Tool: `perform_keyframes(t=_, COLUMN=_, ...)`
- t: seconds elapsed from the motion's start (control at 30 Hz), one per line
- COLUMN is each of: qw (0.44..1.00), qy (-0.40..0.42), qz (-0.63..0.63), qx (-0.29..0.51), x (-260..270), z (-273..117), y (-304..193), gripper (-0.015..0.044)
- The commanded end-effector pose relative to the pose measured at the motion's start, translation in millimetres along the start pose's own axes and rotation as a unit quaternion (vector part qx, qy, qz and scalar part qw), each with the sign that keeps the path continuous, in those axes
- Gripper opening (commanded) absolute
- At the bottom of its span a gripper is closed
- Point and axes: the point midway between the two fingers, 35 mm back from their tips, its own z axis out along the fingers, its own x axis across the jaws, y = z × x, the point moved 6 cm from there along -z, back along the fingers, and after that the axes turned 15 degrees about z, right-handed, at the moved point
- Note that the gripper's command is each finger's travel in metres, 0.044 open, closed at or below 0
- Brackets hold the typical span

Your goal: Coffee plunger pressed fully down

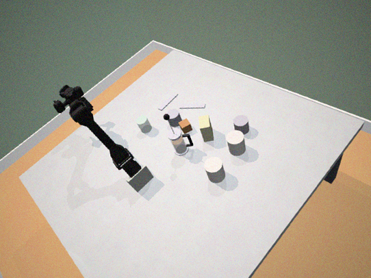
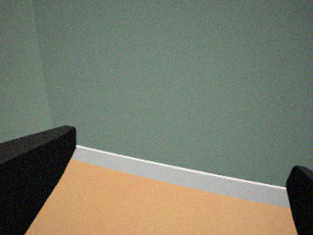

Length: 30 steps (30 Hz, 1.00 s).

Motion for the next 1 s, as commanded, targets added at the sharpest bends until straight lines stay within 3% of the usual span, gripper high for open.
perform_keyframes(t=0.0, qw=0.997, qy=-0.058, qz=-0.041, qx=0.025, x=-33.4, z=-19.7, y=7.7, gripper=0.0440)
perform_keyframes(t=0.3, qw=0.965, qy=-0.198, qz=-0.140, qx=0.102, x=-107.6, z=-78.9, y=30.6, gripper=0.0440)
perform_keyframes(t=0.57, qw=0.899, qy=-0.339, qz=-0.194, qx=0.196, x=-173.1, z=-169.6, y=58.5, gripper=0.0440)
perform_keyframes(t=0.77, qw=0.868, qy=-0.400, qz=-0.182, qx=0.233, x=-183.4, z=-222.1, y=67.4, gripper=0.0440)
perform_keyframes(t=0.97, qw=0.807, qy=-0.506, qz=-0.153, qx=0.263, x=-195.9, z=-305.3, y=94.9, gripper=0.0440)
